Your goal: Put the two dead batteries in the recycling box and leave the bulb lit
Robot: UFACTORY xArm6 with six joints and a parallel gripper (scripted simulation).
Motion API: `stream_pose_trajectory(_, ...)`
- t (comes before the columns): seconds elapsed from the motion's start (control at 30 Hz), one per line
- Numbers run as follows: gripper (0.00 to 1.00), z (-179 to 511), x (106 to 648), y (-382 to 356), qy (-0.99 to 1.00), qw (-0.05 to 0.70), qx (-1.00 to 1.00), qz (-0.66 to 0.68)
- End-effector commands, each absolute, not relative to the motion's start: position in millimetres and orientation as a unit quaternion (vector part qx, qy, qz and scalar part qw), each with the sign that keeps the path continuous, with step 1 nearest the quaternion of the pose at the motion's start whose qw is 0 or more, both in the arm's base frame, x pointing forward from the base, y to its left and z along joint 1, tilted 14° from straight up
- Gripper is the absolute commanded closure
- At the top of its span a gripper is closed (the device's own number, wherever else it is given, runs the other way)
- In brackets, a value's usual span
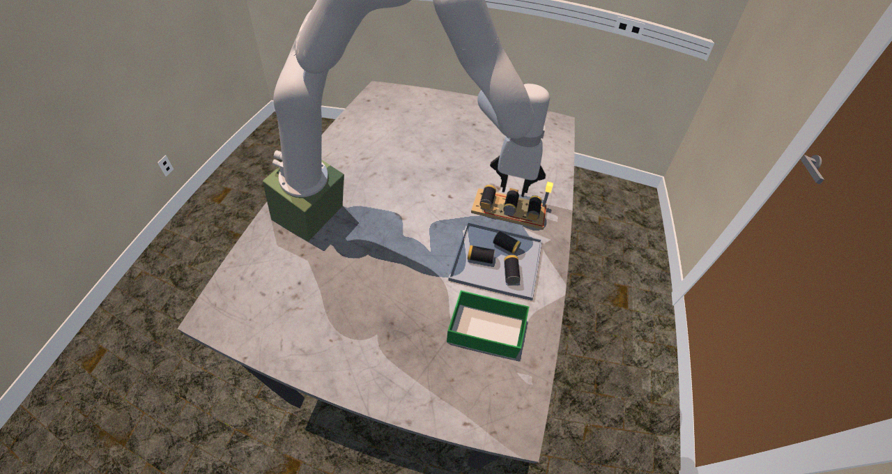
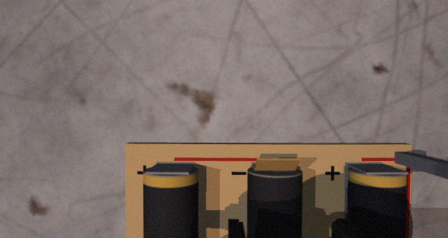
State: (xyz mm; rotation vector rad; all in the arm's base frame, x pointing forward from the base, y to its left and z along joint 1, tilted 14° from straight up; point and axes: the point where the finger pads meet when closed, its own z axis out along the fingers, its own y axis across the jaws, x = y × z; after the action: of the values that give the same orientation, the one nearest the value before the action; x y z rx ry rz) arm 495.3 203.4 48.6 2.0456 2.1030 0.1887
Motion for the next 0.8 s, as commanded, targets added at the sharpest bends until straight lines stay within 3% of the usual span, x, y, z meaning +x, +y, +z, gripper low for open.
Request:
stream_pose_trajectory(0.0,0.49,50.4,496.9,204.3,0.712,0.101,0.692,0.066)
stream_pose_trajectory(0.77,0.49,18.7,504.6,202.8,0.712,0.101,0.692,0.066)
